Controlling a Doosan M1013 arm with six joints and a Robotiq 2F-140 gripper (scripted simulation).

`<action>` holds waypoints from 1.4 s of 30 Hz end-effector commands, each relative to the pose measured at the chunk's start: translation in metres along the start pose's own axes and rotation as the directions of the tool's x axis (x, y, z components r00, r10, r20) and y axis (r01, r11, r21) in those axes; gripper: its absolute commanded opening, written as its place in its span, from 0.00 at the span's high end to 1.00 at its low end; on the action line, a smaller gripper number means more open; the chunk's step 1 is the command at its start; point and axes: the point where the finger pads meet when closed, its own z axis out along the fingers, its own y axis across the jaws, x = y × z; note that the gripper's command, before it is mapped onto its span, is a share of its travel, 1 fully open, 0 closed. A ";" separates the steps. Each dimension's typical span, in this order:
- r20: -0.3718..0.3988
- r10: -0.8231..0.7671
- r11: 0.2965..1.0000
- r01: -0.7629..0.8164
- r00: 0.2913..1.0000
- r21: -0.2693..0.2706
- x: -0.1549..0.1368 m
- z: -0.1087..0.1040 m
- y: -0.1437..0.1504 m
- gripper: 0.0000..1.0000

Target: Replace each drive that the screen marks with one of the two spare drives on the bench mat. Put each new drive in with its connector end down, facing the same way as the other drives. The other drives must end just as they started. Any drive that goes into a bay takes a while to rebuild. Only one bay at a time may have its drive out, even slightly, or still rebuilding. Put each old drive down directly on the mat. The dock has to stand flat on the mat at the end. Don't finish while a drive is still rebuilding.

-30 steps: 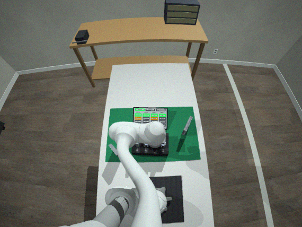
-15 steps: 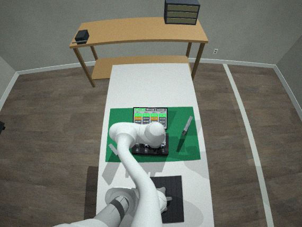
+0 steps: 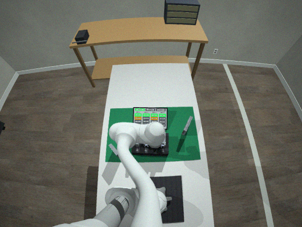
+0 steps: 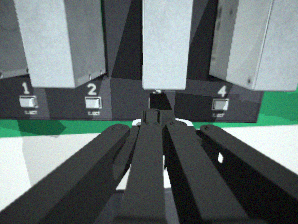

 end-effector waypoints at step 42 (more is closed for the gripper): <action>-0.001 0.000 1.000 0.000 1.000 0.000 0.000 0.008 0.000 0.90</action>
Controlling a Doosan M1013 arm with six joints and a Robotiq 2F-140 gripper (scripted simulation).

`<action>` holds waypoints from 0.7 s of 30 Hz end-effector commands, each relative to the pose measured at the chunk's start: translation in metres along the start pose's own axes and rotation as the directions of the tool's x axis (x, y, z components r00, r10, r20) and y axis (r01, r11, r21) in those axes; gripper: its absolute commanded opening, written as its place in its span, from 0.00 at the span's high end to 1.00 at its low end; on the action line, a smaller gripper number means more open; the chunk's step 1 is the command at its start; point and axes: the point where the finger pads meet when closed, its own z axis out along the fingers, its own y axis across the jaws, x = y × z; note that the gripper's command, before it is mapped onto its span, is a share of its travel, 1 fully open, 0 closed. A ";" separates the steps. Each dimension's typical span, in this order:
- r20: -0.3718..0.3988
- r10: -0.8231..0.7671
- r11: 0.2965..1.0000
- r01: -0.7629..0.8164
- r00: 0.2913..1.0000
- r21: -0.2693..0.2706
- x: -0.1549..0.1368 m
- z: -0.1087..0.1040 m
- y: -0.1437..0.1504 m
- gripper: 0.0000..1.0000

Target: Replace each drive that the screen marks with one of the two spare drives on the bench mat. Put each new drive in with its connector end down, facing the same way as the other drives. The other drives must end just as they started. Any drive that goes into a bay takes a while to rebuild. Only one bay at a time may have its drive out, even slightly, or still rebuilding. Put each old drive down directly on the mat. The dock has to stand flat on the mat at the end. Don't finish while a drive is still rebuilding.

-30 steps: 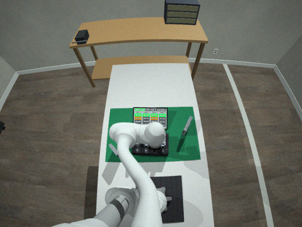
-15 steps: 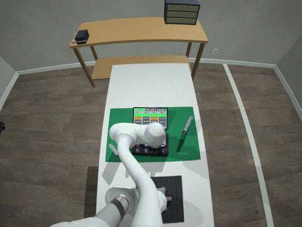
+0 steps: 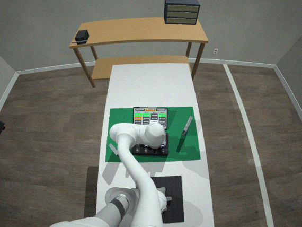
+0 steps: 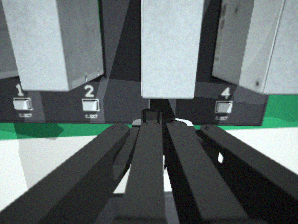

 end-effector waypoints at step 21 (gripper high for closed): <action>-0.001 0.000 1.000 0.000 1.000 0.000 0.000 -0.004 0.000 0.90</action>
